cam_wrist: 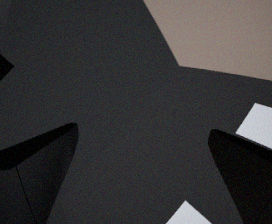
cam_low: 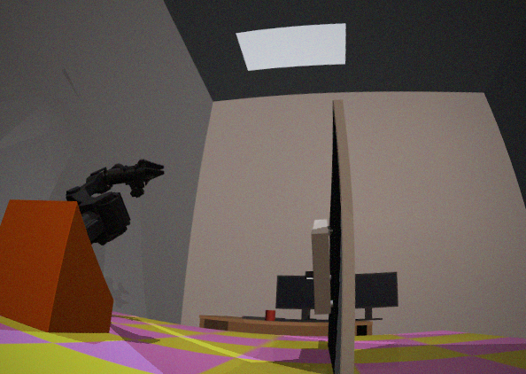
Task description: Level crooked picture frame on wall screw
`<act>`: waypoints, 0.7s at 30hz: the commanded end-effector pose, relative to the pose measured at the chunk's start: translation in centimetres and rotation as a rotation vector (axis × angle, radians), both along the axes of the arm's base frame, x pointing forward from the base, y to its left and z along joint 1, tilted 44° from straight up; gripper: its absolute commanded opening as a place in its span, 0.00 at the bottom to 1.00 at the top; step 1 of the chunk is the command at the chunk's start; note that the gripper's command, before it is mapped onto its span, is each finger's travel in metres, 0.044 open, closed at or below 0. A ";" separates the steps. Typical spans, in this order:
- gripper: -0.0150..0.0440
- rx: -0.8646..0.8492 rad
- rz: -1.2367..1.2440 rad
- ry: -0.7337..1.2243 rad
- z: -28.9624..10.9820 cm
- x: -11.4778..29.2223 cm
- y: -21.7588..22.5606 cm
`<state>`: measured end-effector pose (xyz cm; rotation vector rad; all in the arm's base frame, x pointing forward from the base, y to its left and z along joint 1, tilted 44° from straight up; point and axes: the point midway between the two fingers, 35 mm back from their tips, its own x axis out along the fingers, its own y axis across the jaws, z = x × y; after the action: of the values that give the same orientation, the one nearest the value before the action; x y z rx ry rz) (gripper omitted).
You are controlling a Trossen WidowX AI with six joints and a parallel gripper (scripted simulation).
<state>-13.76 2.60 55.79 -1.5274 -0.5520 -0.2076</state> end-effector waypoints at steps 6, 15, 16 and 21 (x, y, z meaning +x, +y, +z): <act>0.69 0.386 0.191 0.143 1.8 6.6 0.5; 0.69 1.080 0.476 0.370 1.4 18.5 0.7; 0.69 1.145 0.499 0.388 1.1 19.5 0.7; 0.69 1.451 0.602 0.468 -0.6 24.3 0.5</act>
<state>4.76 3.14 57.28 -0.3178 -0.3846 0.1368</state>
